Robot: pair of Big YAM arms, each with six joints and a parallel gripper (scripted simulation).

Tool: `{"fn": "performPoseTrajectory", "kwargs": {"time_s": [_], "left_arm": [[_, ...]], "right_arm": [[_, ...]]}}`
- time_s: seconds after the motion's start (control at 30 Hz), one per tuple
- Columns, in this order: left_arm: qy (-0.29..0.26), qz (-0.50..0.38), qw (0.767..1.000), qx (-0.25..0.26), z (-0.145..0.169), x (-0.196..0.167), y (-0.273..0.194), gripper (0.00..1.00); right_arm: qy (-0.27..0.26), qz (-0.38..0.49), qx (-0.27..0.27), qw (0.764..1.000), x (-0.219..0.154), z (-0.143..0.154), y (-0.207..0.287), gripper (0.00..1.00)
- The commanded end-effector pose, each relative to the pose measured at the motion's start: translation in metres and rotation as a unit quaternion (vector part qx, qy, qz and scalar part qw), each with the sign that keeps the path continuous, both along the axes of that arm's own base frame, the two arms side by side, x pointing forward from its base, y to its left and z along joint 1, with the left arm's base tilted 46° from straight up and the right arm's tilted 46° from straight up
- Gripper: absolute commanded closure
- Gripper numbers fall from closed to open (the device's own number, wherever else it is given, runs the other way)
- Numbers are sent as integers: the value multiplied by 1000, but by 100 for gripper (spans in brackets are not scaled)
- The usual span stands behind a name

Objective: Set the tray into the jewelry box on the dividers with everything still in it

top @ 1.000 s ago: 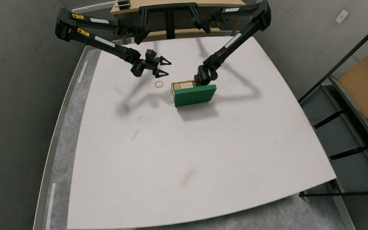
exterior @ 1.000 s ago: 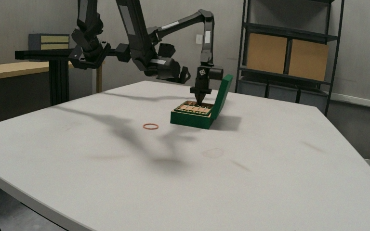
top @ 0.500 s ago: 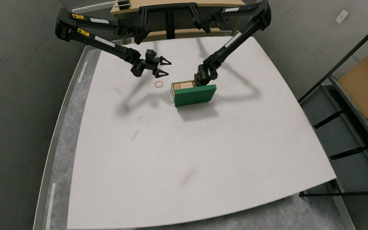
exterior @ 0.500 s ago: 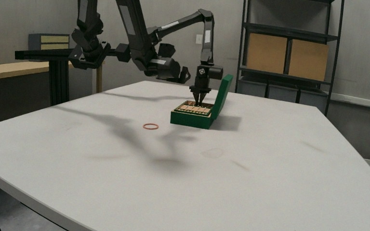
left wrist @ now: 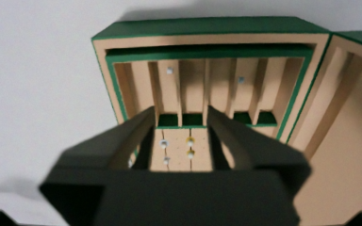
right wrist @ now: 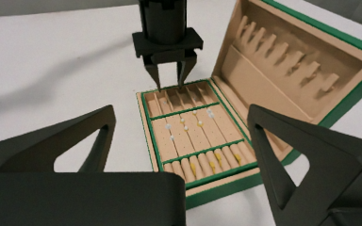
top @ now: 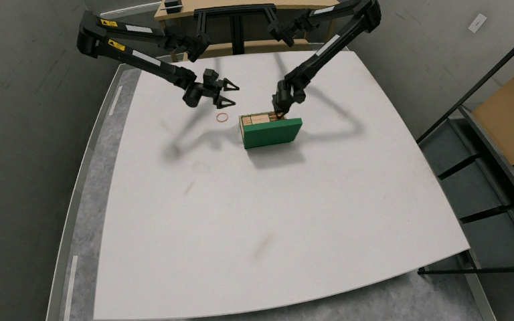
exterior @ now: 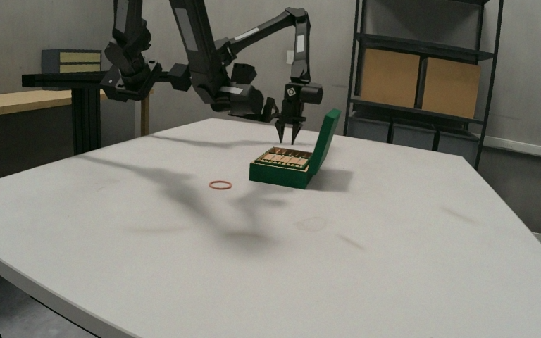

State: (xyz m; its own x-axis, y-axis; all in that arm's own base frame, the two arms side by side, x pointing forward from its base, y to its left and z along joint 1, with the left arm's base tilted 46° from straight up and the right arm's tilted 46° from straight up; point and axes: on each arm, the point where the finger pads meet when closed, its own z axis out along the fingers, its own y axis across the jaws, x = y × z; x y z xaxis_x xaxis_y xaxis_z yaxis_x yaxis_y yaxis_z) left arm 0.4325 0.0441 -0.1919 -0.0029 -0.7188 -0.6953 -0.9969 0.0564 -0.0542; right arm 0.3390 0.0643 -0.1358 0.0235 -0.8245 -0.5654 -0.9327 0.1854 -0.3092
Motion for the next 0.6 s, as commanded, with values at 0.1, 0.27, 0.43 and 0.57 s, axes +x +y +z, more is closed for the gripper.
{"fn": "performPoseTrajectory", "kwargs": {"time_s": [0.1, 0.27, 0.43, 0.57], "left_arm": [[15, -84, 996, 10, 13, 19, -28, 40], [56, -161, 985, 33, -3, 22, -27, 40], [91, -295, 946, 95, -17, 42, -43, 40], [112, -345, 921, 139, -21, 49, -42, 40]], "right_arm": [[-5, 9, 0, 1000, -1, 2, 4, 0], [-5, 9, 0, 1000, -1, 2, 4, 0], [-5, 9, 0, 1000, -1, 2, 4, 0], [-5, 9, 0, 1000, -1, 2, 4, 0]]}}
